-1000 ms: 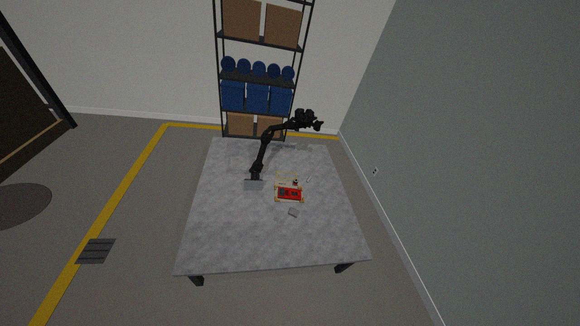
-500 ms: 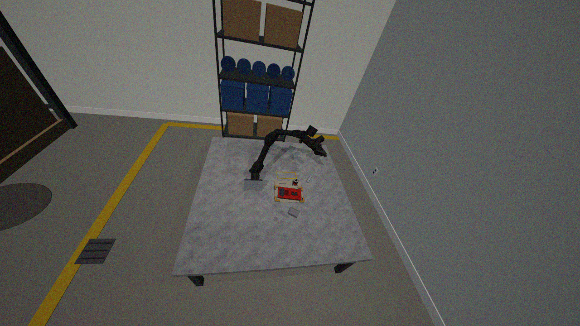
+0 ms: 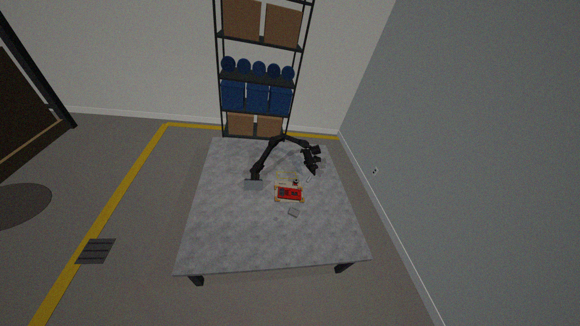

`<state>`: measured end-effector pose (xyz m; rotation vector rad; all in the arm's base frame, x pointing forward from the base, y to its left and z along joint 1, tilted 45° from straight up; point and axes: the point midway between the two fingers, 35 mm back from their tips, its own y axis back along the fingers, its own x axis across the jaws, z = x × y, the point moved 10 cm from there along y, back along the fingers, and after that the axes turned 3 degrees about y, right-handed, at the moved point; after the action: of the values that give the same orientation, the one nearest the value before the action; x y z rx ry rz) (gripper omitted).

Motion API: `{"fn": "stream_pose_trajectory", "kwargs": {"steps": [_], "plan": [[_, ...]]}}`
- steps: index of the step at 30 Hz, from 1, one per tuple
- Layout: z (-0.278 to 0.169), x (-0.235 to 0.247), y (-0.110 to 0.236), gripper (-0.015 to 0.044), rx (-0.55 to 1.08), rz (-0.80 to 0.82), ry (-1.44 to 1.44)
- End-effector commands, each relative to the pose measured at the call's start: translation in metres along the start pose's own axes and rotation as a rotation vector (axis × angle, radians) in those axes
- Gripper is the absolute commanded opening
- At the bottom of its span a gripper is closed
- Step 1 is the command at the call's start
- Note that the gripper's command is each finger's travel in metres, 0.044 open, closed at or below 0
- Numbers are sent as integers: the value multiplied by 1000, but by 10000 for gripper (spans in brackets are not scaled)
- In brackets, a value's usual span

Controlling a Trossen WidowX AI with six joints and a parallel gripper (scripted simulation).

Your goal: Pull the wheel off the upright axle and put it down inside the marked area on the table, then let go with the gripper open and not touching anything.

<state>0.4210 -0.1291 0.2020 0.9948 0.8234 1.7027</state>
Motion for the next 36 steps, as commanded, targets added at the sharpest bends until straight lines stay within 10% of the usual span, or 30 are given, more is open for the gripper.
{"fn": "stream_pose_trajectory", "kwargs": {"steps": [1,9,36], "plan": [[-16,26,-28,300,137,183,-16],[-45,81,-61,300,389,514,-100],[-79,116,-113,300,394,523,-103]]}}
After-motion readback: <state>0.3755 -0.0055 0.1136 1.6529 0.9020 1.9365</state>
